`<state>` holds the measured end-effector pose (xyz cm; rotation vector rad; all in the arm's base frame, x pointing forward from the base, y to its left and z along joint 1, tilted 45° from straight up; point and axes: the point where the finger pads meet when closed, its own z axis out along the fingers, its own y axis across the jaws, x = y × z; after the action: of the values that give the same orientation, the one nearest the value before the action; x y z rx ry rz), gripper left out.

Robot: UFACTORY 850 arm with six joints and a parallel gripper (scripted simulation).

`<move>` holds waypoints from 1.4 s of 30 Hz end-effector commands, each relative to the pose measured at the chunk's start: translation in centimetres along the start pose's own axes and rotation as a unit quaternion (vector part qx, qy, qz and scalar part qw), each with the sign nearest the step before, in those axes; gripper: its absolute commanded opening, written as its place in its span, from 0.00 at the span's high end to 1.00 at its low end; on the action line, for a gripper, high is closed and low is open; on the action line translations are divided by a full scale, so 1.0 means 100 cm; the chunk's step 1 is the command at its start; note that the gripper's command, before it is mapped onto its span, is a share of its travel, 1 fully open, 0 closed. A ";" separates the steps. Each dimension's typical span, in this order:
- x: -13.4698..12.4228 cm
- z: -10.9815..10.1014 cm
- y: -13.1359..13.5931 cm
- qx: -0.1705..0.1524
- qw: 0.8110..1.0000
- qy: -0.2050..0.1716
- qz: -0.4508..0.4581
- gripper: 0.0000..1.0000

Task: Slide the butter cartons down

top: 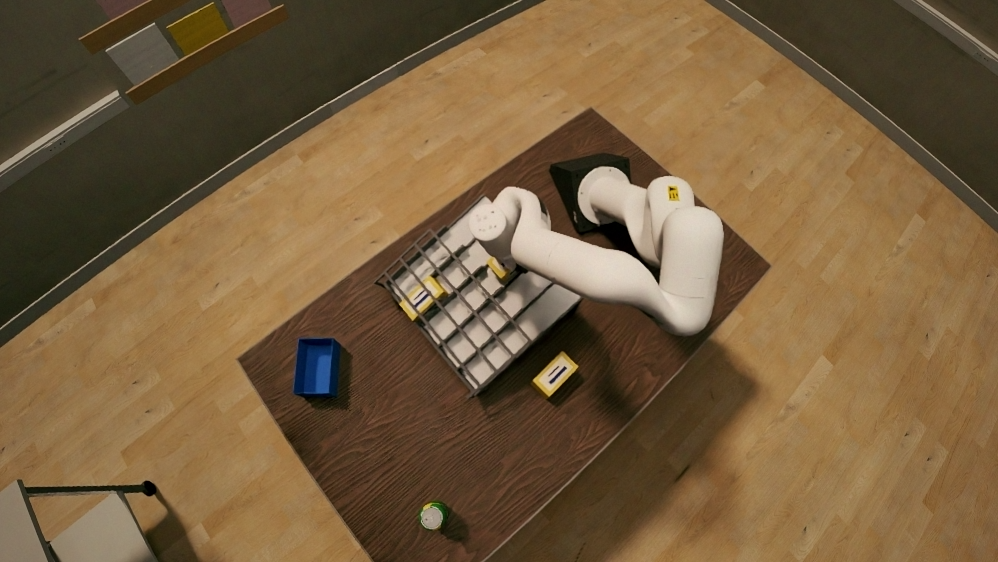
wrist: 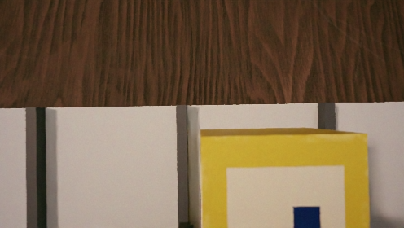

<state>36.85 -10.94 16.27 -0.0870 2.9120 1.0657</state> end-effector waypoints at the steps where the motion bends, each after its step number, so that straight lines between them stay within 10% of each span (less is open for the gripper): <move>1: 0.000 -0.001 0.000 0.000 1.000 -0.001 0.000 0.16; 42: 0.000 -0.001 0.000 0.000 1.000 -0.001 0.000 0.13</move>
<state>36.85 -10.94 16.27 -0.0870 2.9120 1.0657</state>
